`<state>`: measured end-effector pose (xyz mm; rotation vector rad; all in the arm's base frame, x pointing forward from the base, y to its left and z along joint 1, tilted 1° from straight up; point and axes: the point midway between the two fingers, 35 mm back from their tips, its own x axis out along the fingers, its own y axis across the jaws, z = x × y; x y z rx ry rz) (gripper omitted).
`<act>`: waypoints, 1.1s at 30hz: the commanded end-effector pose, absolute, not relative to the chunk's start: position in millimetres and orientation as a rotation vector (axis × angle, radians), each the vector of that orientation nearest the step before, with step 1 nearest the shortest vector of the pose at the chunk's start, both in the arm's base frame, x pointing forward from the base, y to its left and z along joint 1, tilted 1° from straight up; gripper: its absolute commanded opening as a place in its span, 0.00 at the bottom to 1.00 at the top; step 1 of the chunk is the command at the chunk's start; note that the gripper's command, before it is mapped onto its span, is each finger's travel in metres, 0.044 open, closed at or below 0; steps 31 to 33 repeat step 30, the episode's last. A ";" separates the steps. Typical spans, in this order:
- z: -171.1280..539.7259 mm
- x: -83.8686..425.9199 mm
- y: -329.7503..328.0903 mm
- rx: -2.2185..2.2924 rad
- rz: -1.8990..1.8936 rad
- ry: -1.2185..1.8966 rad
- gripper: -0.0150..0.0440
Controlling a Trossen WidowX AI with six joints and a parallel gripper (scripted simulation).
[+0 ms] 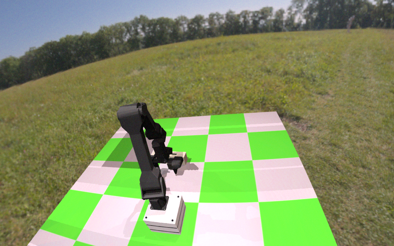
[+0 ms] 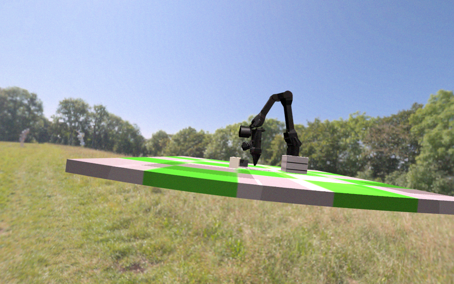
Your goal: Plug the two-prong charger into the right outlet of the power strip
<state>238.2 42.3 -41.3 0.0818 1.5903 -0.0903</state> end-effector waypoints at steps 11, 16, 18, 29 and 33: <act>32.6 253.8 40.0 0.058 -0.108 1.024 1.00; 32.6 253.8 40.0 0.058 -0.108 1.024 1.00; 32.6 253.8 40.0 0.058 -0.108 1.024 1.00; 32.6 253.8 40.0 0.058 -0.108 1.024 1.00; 32.6 253.8 40.0 0.058 -0.108 1.024 1.00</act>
